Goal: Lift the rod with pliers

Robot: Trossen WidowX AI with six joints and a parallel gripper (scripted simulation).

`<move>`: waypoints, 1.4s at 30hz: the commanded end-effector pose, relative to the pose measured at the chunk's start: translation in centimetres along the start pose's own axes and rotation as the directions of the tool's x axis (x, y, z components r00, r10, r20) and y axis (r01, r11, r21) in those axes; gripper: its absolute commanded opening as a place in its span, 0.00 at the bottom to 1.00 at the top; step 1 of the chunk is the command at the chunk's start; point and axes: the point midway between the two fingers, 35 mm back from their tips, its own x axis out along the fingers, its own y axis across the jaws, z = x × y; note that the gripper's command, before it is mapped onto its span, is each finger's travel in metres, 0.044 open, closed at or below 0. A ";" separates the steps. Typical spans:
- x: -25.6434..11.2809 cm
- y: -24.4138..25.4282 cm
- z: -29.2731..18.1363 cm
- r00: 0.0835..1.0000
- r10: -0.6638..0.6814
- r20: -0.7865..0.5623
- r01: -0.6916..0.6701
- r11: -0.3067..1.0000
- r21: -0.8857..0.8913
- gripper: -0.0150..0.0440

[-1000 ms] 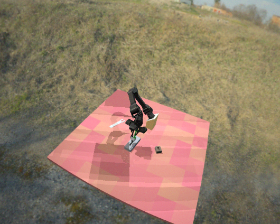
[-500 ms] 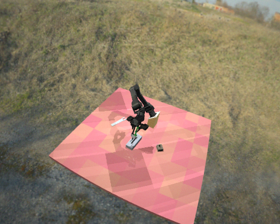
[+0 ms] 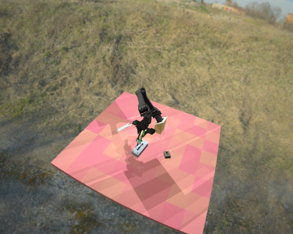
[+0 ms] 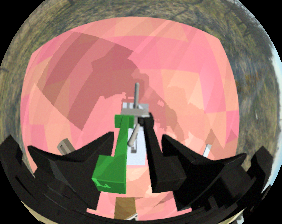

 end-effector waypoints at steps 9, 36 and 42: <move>-1.5 -0.4 0.9 0.997 0.000 0.073 -0.001 1.000 0.012 0.43; -1.5 -0.4 0.9 0.997 0.000 0.073 -0.001 1.000 0.012 0.43; -1.5 -0.4 0.9 0.997 0.000 0.073 -0.001 1.000 0.012 0.43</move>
